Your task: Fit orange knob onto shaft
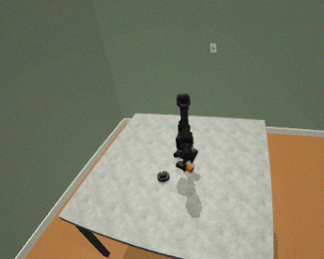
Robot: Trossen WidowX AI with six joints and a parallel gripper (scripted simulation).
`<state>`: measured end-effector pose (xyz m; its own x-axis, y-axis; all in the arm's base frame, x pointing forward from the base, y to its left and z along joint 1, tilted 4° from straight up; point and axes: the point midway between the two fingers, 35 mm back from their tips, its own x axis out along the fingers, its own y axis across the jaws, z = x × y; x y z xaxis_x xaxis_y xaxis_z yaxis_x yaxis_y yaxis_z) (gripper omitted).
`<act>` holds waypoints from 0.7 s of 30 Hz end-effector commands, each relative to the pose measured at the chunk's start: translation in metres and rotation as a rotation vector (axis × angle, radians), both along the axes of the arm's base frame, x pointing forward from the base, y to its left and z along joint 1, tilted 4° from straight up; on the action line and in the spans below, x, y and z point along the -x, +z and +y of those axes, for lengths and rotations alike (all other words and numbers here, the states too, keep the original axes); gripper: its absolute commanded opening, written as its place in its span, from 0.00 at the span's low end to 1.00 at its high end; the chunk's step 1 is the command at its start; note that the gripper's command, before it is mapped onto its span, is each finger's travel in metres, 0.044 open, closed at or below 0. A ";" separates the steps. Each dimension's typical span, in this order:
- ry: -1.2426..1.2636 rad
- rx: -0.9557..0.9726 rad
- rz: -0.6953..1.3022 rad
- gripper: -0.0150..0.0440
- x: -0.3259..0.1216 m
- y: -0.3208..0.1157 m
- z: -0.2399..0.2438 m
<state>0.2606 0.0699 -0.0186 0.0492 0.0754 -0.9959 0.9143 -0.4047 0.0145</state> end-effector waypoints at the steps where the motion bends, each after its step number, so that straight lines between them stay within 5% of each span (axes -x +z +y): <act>1: -0.005 -0.004 0.005 1.00 0.001 -0.007 0.001; 13: -0.005 -0.005 0.006 1.00 0.001 -0.023 0.003; 21: -0.005 -0.005 0.006 0.66 0.001 -0.023 0.003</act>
